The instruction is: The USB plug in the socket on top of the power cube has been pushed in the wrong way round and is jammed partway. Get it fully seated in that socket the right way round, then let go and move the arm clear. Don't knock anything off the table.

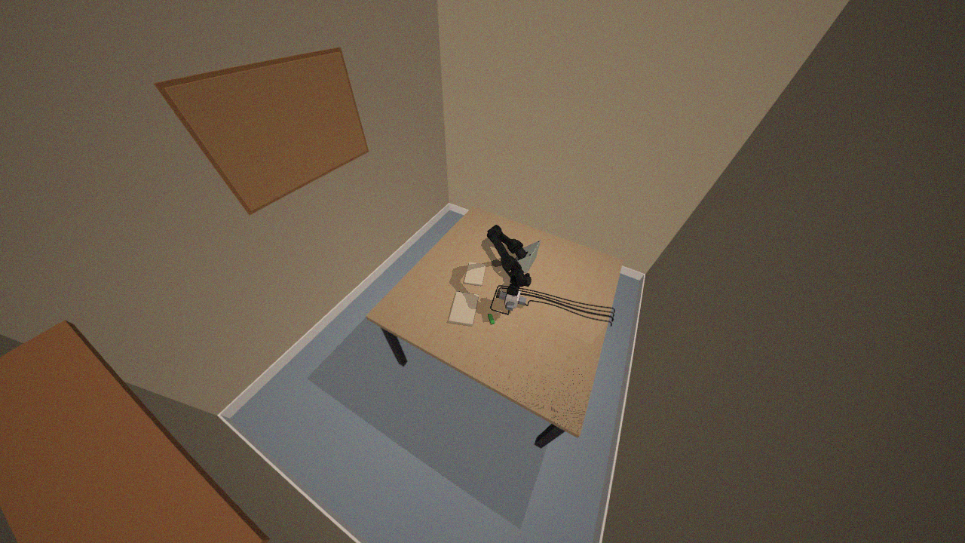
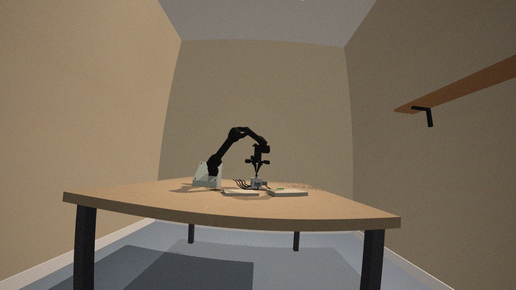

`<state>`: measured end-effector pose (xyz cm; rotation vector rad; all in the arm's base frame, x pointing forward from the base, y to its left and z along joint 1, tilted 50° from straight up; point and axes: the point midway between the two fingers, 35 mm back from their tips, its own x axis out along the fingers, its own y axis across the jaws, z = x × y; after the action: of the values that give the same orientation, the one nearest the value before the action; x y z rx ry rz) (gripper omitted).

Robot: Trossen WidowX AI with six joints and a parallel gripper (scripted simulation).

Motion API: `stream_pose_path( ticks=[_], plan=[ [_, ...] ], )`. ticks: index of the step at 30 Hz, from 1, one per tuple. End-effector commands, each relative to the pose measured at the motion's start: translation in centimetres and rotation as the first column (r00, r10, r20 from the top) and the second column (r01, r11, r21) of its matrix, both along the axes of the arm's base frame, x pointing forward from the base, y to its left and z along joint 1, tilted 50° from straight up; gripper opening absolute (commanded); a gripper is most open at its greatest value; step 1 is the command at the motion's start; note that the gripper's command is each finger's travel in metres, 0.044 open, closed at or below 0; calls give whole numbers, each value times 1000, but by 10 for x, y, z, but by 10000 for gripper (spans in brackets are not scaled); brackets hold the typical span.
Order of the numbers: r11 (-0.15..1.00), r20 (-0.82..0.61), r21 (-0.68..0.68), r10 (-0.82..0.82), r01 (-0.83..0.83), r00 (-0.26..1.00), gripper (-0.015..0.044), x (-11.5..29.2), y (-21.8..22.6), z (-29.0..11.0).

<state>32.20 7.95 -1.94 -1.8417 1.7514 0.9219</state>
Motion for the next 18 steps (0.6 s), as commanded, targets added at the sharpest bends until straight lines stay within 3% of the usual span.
stream_pose_path(
  ticks=[1,18],
  plan=[
    [1000,-3,2,3,-3,1000,0,0,0,0],
    [1000,-3,2,3,-3,1000,0,0,-2,-2]
  ],
)
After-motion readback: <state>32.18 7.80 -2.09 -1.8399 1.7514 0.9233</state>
